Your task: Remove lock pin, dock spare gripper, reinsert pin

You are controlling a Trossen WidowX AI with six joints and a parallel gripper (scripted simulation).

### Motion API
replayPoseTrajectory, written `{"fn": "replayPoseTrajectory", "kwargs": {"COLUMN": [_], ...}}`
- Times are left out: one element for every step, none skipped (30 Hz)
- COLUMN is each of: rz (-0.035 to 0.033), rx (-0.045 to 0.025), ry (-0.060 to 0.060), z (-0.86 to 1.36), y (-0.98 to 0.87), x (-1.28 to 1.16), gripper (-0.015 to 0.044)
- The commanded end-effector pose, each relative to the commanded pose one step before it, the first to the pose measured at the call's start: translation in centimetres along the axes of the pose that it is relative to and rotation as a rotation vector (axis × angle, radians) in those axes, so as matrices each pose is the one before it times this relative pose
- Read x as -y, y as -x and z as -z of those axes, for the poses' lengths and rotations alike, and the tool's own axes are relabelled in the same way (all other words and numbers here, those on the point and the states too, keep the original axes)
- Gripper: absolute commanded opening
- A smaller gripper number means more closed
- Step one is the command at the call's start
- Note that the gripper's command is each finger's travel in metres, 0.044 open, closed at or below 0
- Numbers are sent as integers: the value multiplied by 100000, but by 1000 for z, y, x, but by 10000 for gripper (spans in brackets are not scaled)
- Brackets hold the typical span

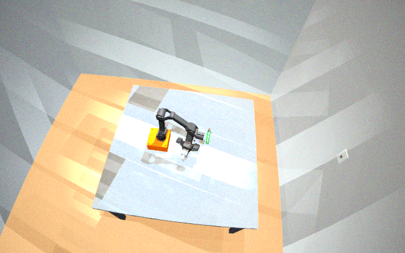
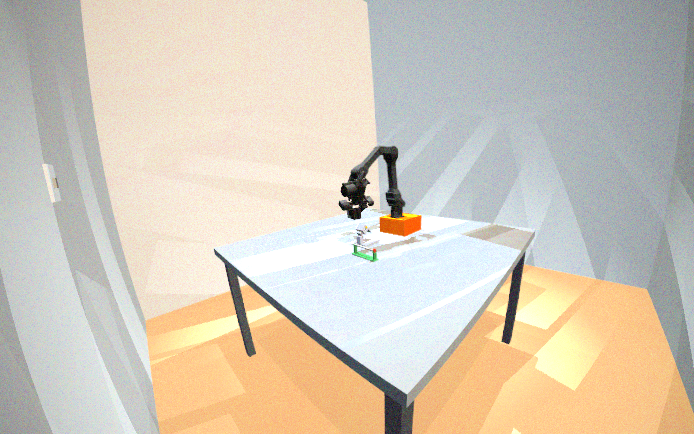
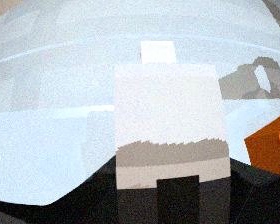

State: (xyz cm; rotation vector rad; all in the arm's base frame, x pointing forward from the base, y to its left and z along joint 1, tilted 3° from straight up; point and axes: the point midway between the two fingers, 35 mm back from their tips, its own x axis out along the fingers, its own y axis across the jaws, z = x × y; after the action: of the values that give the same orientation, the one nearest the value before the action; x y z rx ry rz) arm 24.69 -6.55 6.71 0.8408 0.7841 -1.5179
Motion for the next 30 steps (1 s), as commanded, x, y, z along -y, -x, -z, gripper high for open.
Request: {"fn": "replayPoseTrajectory", "kwargs": {"rz": [-11,28,82,127,140,124,109,93,78,62,47,31,15,0,-16,-31,-47,-62,-78,-93,-109,-124,-140,-155,-170,-185,-200,-215,-230,-245], "rx": [410,-113,-339,-567,-686,-688,-691,-693,-695,-696,-697,-698,-698,-698,-698,-697,-696,-695,-693,-691,-689,-686,-683,-680,-676,-672,-668,-663,-658,-652], "ry": [47,454,1362,2270,2734,2734,2733,2733,2732,2732,2731,2731,2730,2730,2729,2729,2728,2728,2727,2726,2726,2725,2725,2724,2723,2723,2722,2721,2720,2720], "z": [-40,16,50,83,102,103,105,107,108,110,112,113,115,116,117,119,120,121,123,124,125,126,127,128,129,130,130,131,132,132], "y": [-48,15,45,75,90,90,90,90,90,90,90,90,90,89,89,89,89,89,89,89,88,88,88,88,88,88,87,87,87,87], "x": [23,9,26,43,51,49,47,45,43,41,39,37,34,32,30,27,25,22,20,17,15,12,9,7,4,1,-2,-5,-8,-11], "gripper": [0,0,0,0,0,0,0,0,0,0,0,0,0,0,0,0,0,0,0,0,0,0,0,0,0,0,0,0,0,0]}}
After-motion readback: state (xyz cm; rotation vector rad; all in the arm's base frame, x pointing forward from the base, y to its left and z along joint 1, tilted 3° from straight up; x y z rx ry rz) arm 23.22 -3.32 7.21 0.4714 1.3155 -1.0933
